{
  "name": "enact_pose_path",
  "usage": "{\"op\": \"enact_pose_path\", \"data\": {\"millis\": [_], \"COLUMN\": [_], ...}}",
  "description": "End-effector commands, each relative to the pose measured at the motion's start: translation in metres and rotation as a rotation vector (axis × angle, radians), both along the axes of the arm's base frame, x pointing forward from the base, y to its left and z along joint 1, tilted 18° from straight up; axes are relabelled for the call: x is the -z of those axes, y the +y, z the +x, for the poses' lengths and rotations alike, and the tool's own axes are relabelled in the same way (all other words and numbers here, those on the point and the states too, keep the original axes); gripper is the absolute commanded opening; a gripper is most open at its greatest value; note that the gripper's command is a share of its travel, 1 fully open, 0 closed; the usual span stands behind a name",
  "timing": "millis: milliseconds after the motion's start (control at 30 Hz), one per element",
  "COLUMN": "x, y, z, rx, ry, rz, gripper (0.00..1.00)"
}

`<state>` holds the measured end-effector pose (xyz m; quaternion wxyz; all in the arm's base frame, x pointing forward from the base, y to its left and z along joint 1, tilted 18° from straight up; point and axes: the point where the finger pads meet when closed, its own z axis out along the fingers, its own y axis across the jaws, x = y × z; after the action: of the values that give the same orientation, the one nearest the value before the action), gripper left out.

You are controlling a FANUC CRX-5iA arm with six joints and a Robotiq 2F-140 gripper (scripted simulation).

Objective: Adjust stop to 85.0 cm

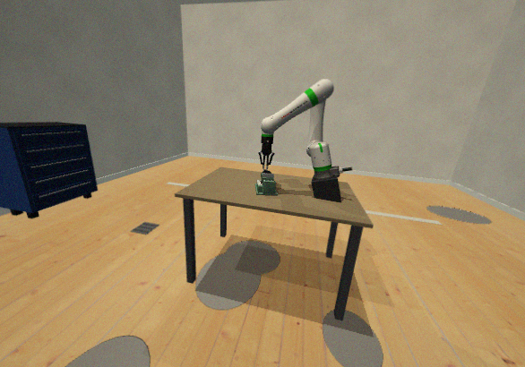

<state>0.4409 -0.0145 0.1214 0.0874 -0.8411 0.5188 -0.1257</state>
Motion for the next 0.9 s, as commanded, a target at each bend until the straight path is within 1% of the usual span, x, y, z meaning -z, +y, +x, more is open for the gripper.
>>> {"op": "enact_pose_path", "data": {"millis": [0, 867], "x": [0.000, 0.005], "y": [0.000, 0.006], "z": [0.000, 0.015], "rx": [0.000, 0.000], "ry": [0.000, 0.000], "rz": [0.000, 0.000], "gripper": [0.04, 0.04]}}
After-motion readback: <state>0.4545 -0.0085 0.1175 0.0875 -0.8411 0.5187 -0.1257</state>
